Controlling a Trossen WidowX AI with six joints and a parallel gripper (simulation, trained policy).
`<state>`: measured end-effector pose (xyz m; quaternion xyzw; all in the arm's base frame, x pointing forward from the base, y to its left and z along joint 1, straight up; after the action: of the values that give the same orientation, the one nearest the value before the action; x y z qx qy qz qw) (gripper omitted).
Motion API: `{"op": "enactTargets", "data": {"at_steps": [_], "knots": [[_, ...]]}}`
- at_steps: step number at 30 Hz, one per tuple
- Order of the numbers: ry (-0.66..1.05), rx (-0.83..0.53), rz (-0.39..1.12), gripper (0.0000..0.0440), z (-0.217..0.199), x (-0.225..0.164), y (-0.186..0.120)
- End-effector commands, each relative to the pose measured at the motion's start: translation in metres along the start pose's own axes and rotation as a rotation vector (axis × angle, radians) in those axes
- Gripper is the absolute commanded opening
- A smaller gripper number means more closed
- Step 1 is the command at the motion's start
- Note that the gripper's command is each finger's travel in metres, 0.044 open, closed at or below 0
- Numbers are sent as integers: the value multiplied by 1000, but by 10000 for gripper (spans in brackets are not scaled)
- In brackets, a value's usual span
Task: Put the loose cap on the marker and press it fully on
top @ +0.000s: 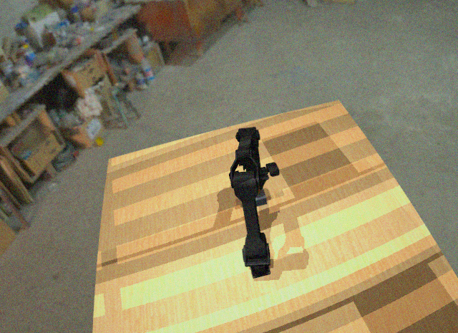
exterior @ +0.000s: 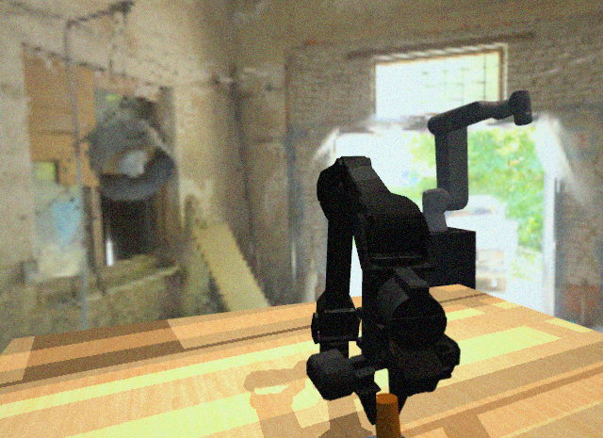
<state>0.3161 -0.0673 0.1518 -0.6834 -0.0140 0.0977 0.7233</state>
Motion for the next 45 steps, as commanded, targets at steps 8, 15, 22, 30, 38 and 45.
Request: {"op": "enactTargets", "data": {"at_steps": [8,15,22,30,38,45], "knots": [[-21,36,59,118,4,-9,20],[-21,39,62,156,4,-10,20],[-30,59,67,243,8,-18,16],[-40,59,38,440,10,-22,14],[-41,37,-46,440,9,-20,-9],[-53,20,-97,440,8,-22,-27]]}}
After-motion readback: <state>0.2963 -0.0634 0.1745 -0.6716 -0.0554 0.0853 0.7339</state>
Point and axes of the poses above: the point midway between the two fingers, 35 mm back from their tips, its own y axis out along the fingers, its own z axis across the jaws, x = y × z, the point moved 4 cm from there along -y, back along the fingers, and after that the axes turned 7 degrees about -y, right-handed, at the moved point
